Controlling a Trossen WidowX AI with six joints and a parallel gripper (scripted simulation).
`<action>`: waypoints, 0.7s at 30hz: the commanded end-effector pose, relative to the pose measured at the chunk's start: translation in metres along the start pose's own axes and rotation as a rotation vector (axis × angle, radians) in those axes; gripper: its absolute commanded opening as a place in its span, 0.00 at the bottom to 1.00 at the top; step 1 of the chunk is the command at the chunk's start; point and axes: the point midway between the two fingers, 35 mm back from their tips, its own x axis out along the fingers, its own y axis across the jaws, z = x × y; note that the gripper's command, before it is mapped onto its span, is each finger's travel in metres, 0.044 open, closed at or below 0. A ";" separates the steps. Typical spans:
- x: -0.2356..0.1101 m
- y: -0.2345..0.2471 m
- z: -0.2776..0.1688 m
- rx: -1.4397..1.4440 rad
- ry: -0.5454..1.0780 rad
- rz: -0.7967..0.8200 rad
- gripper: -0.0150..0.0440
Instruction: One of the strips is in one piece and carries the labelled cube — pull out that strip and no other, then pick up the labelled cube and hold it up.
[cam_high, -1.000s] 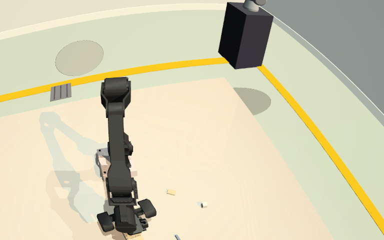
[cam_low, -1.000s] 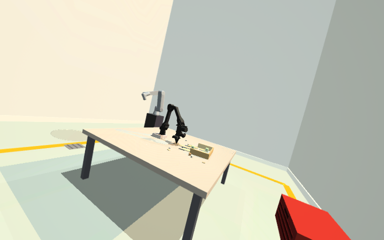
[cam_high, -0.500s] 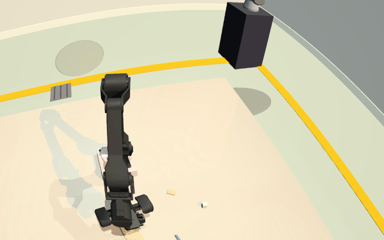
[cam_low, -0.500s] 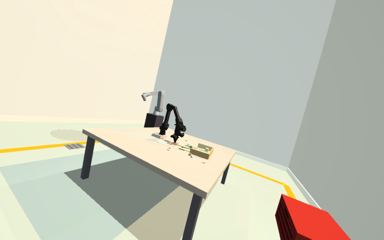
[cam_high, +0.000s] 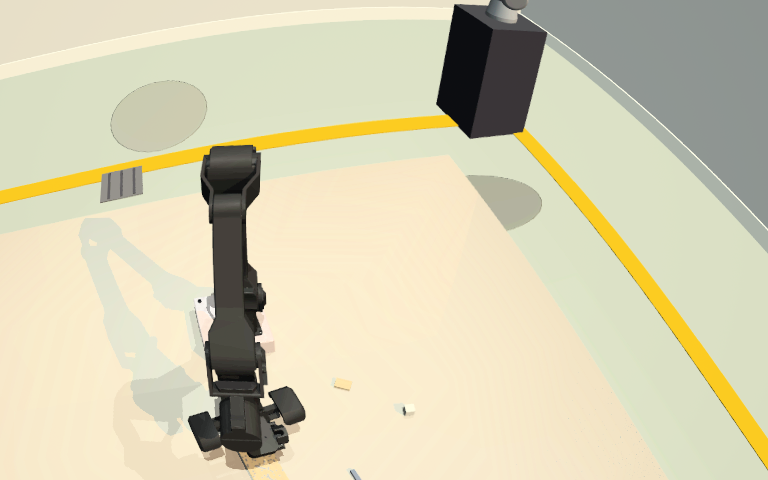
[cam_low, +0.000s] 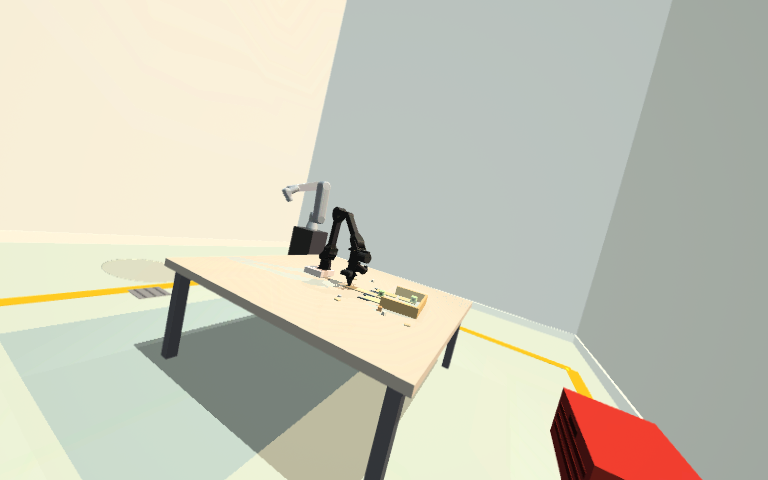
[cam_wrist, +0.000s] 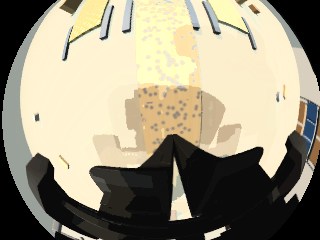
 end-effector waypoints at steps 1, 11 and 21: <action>0.005 0.002 -0.011 -0.004 0.034 0.003 0.25; 0.005 0.002 -0.011 -0.004 0.034 0.003 0.25; -0.021 -0.001 0.002 -0.002 0.016 0.001 0.25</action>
